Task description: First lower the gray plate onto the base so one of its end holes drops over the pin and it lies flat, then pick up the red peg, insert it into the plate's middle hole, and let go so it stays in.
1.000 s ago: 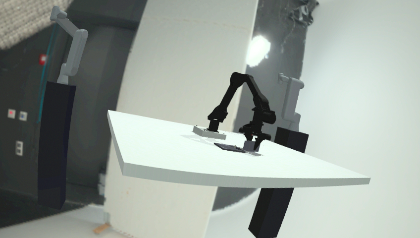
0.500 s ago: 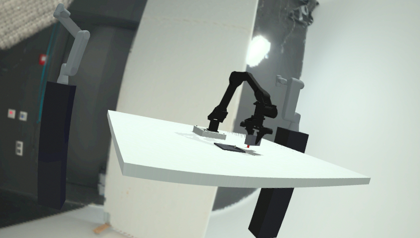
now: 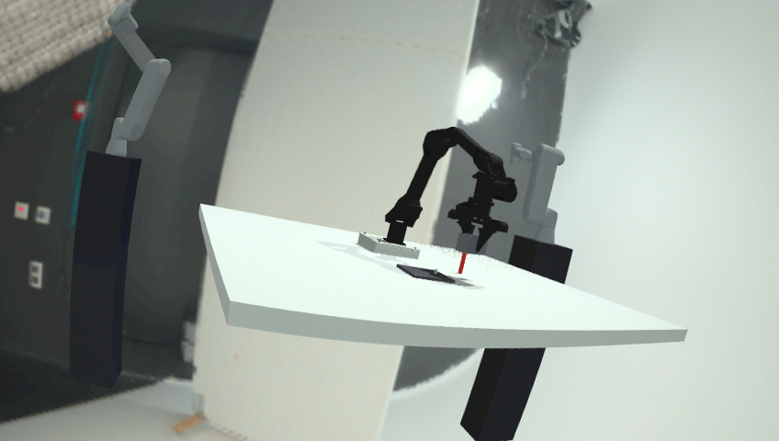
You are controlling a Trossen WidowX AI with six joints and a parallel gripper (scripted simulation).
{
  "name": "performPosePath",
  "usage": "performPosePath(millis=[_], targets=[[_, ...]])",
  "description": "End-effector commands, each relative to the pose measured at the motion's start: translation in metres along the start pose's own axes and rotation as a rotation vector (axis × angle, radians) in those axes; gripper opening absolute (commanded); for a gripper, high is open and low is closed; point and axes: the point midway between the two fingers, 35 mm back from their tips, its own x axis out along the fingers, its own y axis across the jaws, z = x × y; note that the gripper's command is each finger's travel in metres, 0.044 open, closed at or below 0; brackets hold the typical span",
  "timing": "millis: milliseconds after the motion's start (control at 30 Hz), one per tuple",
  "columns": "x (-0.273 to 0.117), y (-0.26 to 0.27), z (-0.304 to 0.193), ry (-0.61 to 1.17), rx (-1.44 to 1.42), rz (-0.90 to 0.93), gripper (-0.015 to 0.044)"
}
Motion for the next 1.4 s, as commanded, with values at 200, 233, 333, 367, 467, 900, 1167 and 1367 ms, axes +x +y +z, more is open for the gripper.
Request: performPosePath(millis=[200,233,333,367,467,900,1167,1367], targets=[[-0.038,-0.003,0.004,-0.003,0.013,0.014,0.0000],[-0.041,-0.004,0.004,-0.003,0.014,0.014,0.0000],[-0.051,-0.006,0.005,-0.002,0.018,0.013,0.0000],[-0.053,-0.007,0.005,-0.002,0.019,0.013,0.0000],[-0.055,-0.007,0.005,-0.002,0.020,0.012,0.0000],[-0.038,-0.006,0.034,-0.005,0.034,0.012,0.0000],[-0.024,-0.007,0.056,-0.006,0.044,0.012,0.0000],[-0.014,-0.009,0.073,-0.008,0.052,0.012,0.0000]])
